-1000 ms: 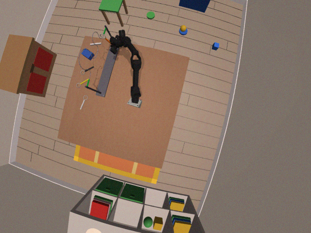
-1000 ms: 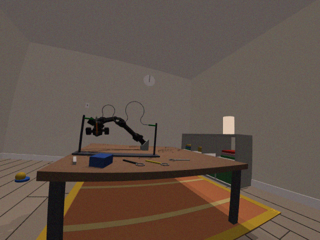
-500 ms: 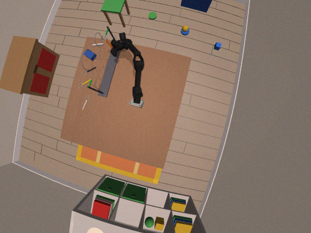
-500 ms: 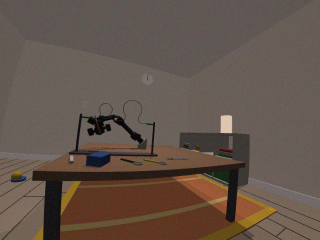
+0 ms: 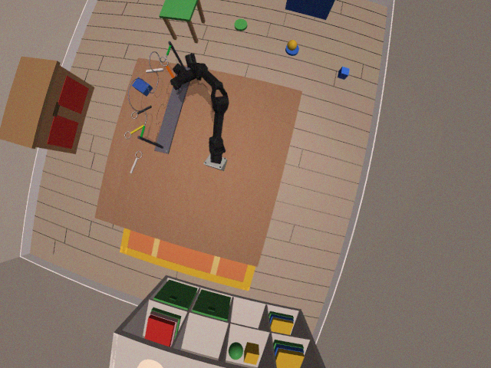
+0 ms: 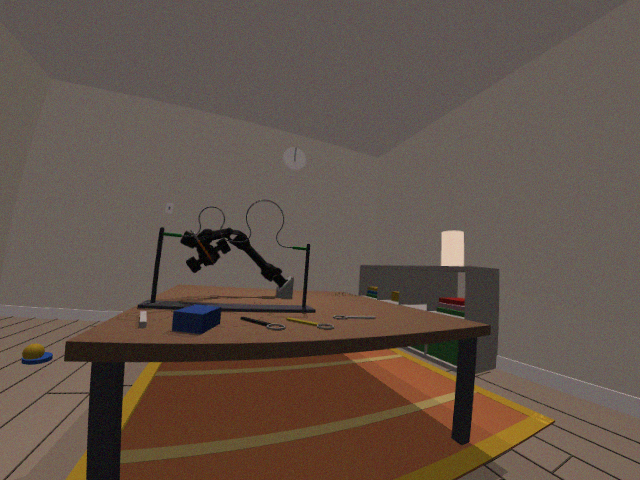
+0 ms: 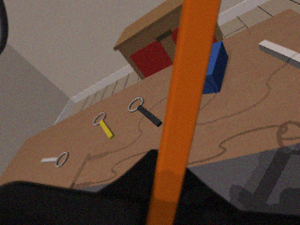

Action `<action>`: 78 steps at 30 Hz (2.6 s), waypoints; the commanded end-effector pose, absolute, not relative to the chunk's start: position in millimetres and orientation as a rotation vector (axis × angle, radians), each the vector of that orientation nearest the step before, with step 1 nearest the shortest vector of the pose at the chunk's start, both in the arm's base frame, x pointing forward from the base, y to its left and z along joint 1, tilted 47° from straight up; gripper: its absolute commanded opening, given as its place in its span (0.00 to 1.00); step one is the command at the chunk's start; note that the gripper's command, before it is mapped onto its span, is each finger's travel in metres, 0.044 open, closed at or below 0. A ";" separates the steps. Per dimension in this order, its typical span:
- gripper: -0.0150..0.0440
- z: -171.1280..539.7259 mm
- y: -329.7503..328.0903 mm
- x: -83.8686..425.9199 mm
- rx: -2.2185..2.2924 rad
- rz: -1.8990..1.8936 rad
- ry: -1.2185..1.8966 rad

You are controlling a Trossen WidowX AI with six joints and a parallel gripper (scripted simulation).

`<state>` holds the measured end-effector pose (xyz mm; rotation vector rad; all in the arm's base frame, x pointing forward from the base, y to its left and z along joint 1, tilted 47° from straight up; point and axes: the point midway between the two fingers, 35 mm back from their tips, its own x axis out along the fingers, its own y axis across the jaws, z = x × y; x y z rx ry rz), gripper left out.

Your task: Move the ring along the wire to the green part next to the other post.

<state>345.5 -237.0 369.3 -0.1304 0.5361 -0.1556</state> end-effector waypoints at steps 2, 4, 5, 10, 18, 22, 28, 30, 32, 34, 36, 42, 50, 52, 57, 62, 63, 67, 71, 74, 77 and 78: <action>0.00 366.7 -217.0 347.0 -0.018 -0.119 0.529; 0.00 366.4 -209.8 347.9 0.029 -0.107 0.526; 0.00 366.4 -206.2 348.4 0.053 -0.101 0.524; 0.00 367.7 -188.1 350.6 0.171 -0.071 0.515; 0.00 374.7 -159.2 354.4 0.365 -0.022 0.497; 0.00 380.4 -145.3 356.2 0.463 0.003 0.487; 0.00 390.4 -127.3 358.6 0.596 0.036 0.472; 0.00 393.9 -122.3 359.3 0.635 0.046 0.467; 0.00 397.0 -118.1 359.9 0.668 0.055 0.463; 0.00 399.8 -114.5 360.4 0.697 0.062 0.460; 0.00 402.3 -111.5 360.8 0.721 0.068 0.457; 0.00 409.1 -104.1 361.8 0.784 0.084 0.449; 0.00 418.4 -95.6 363.1 0.859 0.103 0.439; 0.00 420.5 -93.9 363.3 0.875 0.106 0.437; 0.00 425.7 -89.7 364.0 0.913 0.116 0.433; 0.00 430.2 -86.7 364.4 0.940 0.122 0.429; 0.00 431.0 -86.1 364.5 0.946 0.123 0.429; 0.00 435.1 -83.4 364.9 0.970 0.129 0.426; 0.00 439.3 -81.2 365.3 0.987 0.133 0.424; 0.00 442.7 -79.4 365.6 0.999 0.135 0.423; 0.00 445.3 -78.4 365.8 0.997 0.134 0.423; 0.00 446.2 -78.1 365.8 0.997 0.134 0.424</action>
